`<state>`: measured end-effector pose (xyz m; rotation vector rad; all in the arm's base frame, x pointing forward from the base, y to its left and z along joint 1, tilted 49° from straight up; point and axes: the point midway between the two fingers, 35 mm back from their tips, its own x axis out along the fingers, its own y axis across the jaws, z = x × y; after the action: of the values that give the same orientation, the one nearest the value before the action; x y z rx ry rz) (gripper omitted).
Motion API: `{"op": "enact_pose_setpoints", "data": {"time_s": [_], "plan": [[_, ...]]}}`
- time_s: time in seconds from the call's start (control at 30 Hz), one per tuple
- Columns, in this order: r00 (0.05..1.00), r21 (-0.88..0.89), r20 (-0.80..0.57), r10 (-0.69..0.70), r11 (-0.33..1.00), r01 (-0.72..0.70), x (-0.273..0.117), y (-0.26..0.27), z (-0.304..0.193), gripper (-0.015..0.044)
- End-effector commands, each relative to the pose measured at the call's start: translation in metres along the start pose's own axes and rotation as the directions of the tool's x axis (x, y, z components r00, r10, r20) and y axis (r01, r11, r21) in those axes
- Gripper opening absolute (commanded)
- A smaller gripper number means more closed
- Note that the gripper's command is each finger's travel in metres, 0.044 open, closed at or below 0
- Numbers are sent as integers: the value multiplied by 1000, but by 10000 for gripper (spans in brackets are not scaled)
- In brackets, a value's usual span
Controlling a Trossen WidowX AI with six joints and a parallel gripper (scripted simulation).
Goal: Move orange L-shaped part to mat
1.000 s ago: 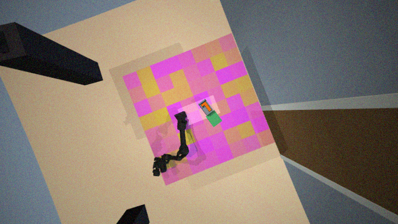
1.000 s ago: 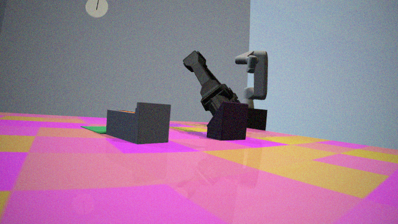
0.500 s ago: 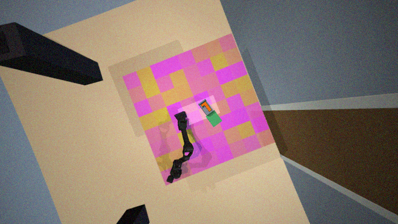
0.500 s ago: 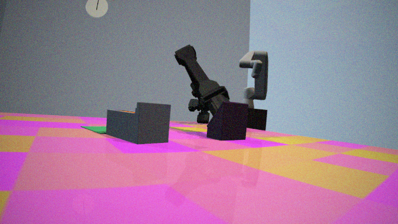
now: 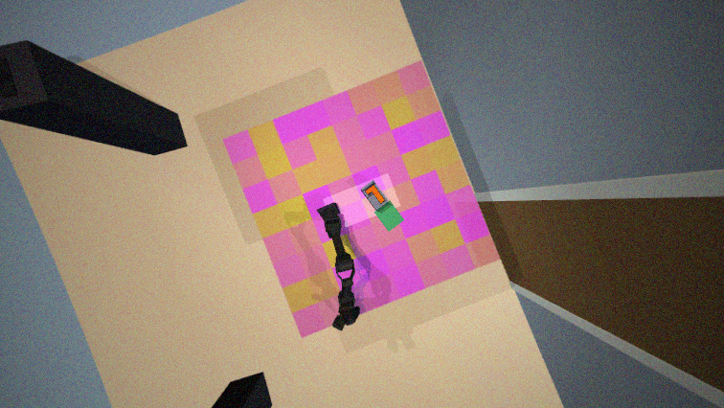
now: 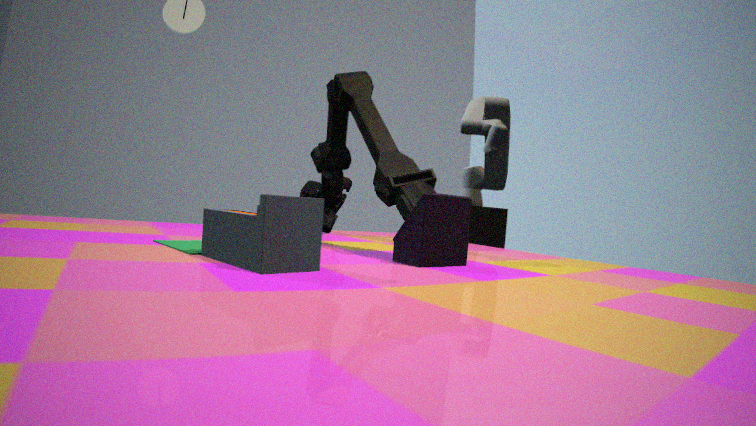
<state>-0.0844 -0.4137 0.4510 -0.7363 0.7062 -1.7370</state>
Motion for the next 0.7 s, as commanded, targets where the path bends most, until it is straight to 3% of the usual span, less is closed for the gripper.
{"op": "enact_pose_setpoints", "data": {"time_s": [0.0,0.23,0.47,0.67], "plan": [[990,23,107,94,995,-97,-20,37,55,180],[903,136,293,312,922,-363,-67,105,135,180],[675,255,409,614,633,-731,-149,202,201,180],[524,222,415,744,476,-851,-211,251,226,180]]}}
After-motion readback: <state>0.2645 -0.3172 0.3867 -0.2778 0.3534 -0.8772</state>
